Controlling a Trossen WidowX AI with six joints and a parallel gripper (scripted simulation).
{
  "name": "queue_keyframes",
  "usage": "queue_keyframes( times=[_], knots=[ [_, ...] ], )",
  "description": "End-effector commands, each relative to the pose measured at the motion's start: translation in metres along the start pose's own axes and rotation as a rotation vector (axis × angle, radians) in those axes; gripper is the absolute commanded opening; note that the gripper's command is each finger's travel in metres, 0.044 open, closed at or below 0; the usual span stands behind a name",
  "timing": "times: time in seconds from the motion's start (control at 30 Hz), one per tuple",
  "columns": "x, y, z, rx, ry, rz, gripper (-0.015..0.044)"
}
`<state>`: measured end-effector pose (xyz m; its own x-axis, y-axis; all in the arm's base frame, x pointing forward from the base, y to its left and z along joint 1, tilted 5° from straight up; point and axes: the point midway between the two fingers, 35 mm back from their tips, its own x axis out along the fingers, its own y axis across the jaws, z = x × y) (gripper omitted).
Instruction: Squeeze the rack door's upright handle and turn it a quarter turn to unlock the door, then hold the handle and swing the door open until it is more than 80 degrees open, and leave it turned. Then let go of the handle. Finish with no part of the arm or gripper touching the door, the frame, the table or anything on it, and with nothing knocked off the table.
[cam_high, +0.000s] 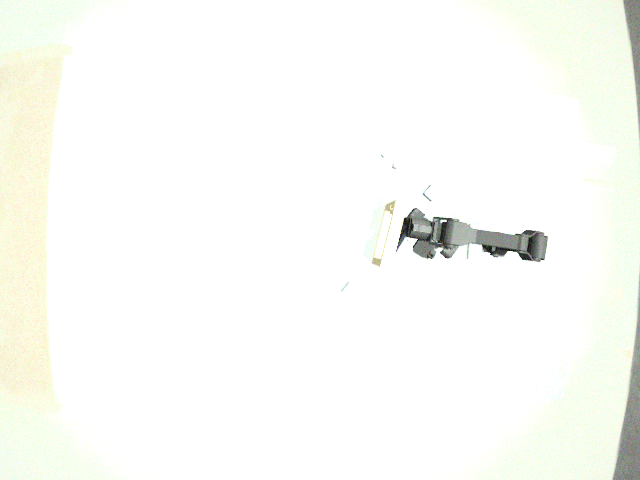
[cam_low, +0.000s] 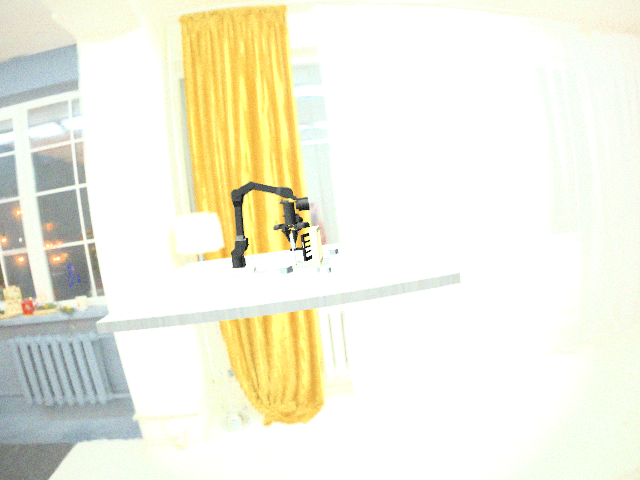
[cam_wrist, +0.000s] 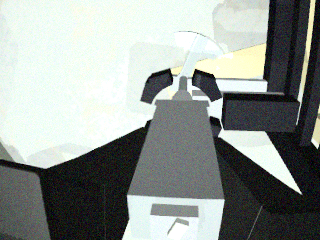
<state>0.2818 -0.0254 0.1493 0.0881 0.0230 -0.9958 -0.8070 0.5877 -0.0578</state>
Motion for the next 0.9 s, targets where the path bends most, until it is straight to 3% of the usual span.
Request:
queue_keyframes(
  times=[0.0, 0.87],
  knots=[
    [0.000, 0.005, 0.003, 0.079, -0.007, -0.012, 0.0013],
    [0.000, 0.051, 0.026, 0.452, -0.011, -0.006, 0.0013]
  ],
)
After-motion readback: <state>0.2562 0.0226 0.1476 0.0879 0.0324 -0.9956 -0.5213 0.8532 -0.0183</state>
